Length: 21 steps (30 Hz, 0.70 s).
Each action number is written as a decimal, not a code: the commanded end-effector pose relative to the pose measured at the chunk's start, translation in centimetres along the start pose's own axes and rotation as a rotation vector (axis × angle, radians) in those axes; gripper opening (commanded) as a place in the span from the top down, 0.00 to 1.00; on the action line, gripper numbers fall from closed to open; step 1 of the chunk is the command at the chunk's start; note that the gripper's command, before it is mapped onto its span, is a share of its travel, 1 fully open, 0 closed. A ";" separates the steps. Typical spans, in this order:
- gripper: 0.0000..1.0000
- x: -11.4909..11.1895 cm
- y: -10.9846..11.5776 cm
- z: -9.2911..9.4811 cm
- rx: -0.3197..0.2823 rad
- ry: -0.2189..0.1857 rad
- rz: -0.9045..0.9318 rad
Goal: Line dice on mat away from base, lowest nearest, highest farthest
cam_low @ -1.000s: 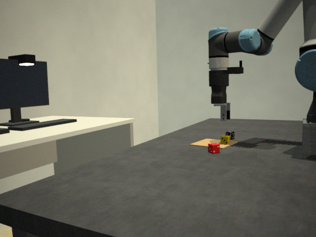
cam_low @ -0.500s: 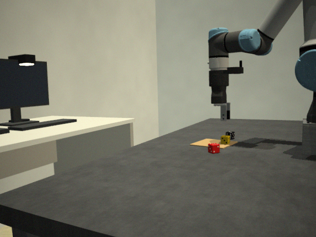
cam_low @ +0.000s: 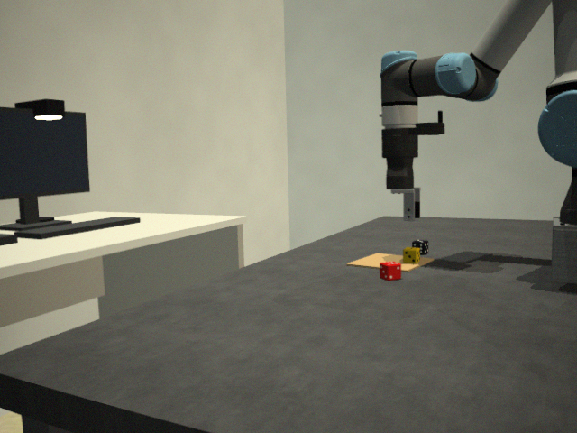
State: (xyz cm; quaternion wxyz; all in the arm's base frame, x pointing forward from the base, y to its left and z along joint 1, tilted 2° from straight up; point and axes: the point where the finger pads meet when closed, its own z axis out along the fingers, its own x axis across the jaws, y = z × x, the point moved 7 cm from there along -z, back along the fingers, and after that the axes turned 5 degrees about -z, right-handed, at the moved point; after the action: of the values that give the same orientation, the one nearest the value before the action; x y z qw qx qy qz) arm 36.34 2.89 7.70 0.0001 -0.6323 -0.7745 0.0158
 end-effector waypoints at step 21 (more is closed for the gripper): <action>0.00 -2.4 -0.3 0.0 -0.001 -0.001 -0.346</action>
State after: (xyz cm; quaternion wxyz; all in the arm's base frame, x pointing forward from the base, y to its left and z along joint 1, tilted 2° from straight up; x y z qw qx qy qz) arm 36.41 1.22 7.69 0.0020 -0.5338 -0.8455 0.0156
